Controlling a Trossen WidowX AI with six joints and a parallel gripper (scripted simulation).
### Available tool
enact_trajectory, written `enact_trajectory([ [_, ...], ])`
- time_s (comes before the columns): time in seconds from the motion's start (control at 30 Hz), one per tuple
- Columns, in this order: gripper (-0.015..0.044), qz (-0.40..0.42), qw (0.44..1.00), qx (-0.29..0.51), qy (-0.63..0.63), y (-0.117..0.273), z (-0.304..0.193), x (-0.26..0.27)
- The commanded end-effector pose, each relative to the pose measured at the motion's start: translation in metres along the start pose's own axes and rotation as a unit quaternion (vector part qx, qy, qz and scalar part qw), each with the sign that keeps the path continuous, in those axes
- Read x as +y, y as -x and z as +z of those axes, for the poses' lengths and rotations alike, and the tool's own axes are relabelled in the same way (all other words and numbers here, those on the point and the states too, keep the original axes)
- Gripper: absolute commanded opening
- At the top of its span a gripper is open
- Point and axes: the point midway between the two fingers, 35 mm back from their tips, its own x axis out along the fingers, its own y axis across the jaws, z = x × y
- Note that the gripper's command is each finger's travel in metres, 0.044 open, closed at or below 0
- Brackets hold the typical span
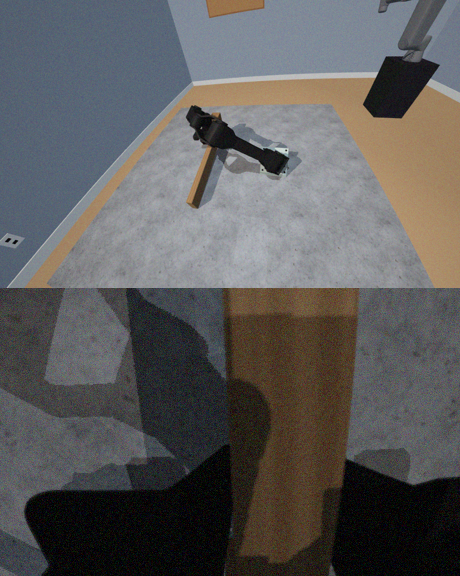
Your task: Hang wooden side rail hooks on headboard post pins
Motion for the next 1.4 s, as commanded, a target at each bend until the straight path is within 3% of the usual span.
enact_trajectory([
  [0.0,0.0000,-0.007,1.000,0.004,0.000,0.0057,-0.0043,-0.0012],
  [1.37,0.0000,-0.007,1.000,0.004,0.000,0.0033,-0.0071,-0.0005],
])
